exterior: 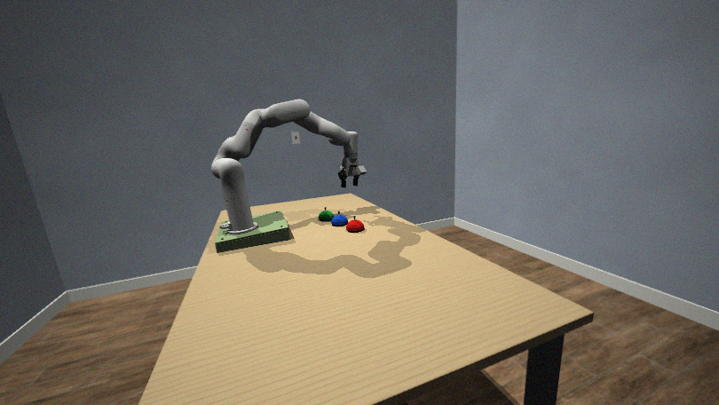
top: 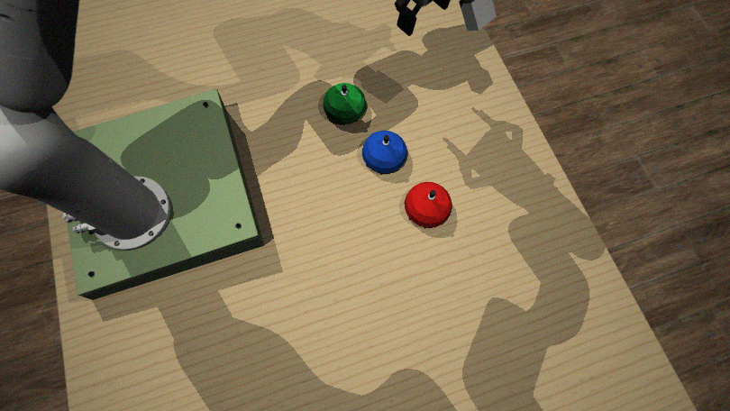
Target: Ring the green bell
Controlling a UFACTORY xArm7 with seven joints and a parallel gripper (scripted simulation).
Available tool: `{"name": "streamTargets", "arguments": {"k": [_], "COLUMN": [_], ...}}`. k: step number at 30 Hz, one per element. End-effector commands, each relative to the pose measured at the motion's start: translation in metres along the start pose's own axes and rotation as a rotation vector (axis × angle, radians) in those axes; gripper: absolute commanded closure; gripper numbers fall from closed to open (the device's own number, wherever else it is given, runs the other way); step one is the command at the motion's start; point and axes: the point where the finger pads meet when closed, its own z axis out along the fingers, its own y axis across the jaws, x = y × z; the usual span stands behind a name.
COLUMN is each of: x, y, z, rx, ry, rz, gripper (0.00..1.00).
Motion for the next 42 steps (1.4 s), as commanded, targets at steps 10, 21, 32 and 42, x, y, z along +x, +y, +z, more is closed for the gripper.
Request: {"name": "streamTargets", "arguments": {"k": [10,21,32,42], "x": [-0.019,-0.035,-0.036,-0.036], "y": [0.088,0.151,0.154,0.154], "z": [0.005,0.022,0.022,0.022], "rx": [0.054,0.071,0.072,0.072], "ry": [0.06,0.064,0.064,0.064], "rz": [0.105,0.153,0.154,0.154], "gripper": [0.0,0.0,0.0,1.0]}}
